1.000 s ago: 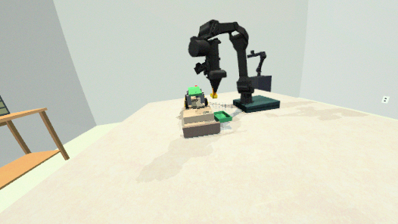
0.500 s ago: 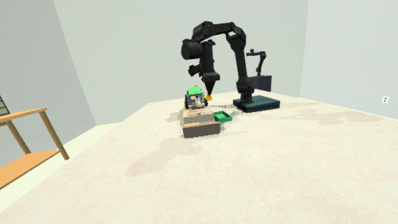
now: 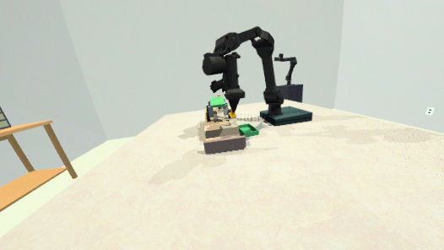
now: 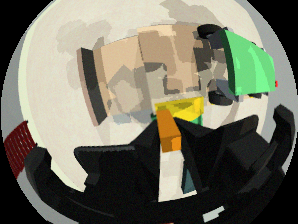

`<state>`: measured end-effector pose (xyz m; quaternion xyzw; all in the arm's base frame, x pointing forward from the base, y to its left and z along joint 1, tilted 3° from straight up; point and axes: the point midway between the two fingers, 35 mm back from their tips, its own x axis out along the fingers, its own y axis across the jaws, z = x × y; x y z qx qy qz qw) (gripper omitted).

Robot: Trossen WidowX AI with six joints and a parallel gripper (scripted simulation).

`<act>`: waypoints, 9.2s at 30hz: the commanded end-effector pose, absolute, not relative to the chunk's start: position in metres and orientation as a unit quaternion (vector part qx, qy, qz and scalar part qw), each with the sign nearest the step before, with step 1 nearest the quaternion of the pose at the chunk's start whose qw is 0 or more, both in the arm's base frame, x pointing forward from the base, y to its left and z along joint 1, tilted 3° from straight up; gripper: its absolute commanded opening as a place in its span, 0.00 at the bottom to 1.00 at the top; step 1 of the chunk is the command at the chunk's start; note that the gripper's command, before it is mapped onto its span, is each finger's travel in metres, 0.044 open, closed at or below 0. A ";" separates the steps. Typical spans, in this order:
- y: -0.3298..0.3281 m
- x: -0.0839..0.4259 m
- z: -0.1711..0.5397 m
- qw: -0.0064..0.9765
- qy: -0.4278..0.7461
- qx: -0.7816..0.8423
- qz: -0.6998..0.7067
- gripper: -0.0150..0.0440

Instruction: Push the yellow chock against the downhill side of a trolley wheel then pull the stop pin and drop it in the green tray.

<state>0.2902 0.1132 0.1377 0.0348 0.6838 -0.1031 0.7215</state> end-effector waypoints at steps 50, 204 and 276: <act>0.080 0.287 0.107 0.722 0.684 0.030 -0.105 0.25; -0.164 0.275 0.163 0.473 0.607 -0.531 0.354 0.58; -0.161 0.273 0.182 0.473 0.607 -0.531 0.354 0.25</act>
